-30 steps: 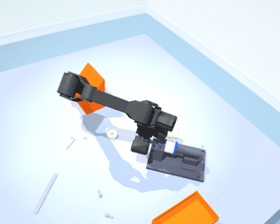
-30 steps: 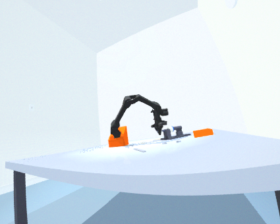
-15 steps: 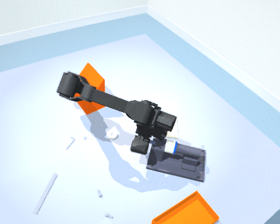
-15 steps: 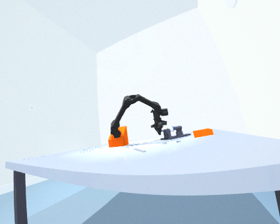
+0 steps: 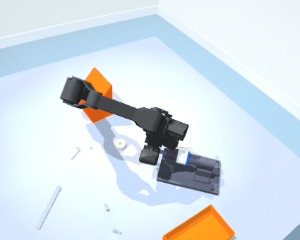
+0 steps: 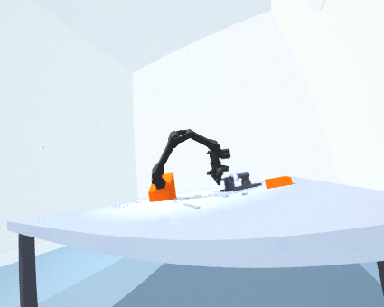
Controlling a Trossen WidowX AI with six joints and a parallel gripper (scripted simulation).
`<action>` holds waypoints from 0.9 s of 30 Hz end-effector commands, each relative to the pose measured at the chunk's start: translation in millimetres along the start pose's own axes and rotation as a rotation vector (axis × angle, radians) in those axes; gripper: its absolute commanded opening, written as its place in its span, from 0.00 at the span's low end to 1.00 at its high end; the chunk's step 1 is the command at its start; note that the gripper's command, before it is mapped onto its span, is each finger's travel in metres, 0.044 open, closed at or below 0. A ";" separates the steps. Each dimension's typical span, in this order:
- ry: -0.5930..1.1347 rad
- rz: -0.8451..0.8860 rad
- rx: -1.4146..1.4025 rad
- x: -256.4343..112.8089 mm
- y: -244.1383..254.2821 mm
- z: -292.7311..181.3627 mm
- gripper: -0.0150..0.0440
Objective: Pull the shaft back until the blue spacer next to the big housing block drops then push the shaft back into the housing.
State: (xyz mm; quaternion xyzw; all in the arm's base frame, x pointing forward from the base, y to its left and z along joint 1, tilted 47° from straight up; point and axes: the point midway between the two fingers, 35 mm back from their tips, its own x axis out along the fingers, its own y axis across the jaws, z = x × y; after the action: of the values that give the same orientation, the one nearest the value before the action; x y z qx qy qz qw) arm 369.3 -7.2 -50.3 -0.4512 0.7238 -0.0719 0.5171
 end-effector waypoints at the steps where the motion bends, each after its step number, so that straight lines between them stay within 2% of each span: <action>1: 0.001 -0.003 -0.001 -0.1 -0.3 -1.1 0.25; 27: 0.001 -0.003 -0.001 0.0 -0.3 -4.1 0.25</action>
State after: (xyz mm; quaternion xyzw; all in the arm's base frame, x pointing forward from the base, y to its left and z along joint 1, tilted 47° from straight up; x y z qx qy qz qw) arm 366.8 -8.4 -49.0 -0.4512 0.7238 -0.0719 0.5170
